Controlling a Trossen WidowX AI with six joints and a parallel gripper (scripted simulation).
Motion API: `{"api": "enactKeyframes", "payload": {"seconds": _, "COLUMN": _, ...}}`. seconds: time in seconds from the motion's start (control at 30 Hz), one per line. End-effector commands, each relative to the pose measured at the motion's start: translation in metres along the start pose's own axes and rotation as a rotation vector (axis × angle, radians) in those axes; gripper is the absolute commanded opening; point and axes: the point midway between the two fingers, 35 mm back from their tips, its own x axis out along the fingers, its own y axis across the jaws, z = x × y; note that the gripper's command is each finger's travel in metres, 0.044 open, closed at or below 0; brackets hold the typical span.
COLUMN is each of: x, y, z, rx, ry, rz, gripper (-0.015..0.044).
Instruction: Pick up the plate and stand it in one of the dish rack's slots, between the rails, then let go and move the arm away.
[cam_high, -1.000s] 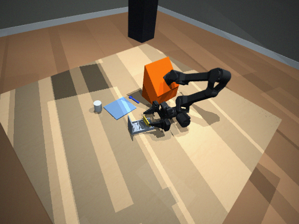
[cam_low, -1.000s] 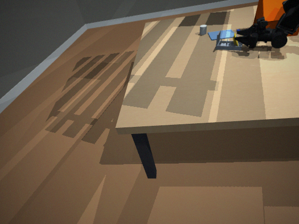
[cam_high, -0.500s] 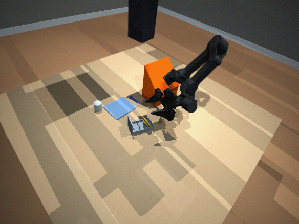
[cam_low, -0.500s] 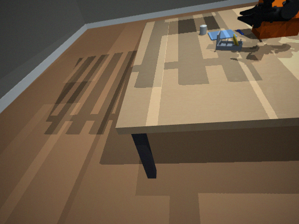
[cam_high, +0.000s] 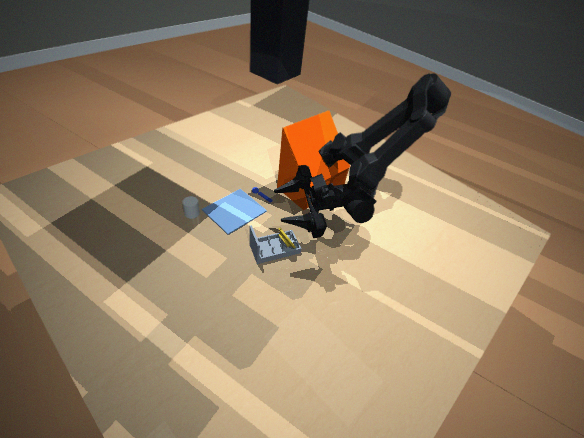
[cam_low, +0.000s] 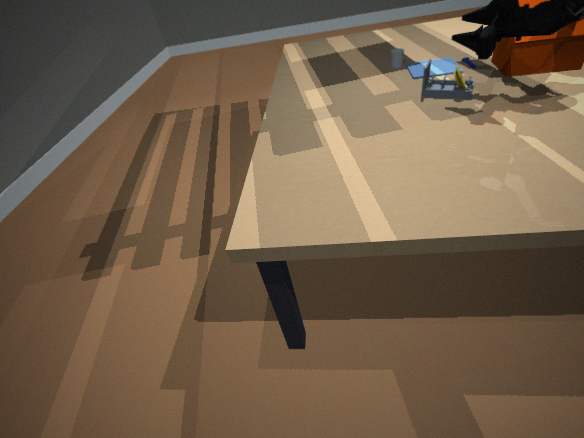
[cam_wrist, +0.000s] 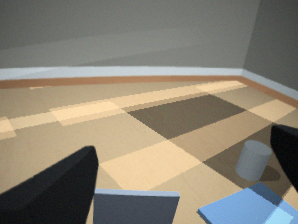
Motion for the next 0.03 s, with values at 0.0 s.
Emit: {"api": "enactKeyframes", "payload": {"seconds": 0.0, "x": 0.0114, "y": -0.0059, "z": 0.0000, "rx": -0.097, "ry": 0.057, "rz": -0.048, "gripper": 0.0400}}
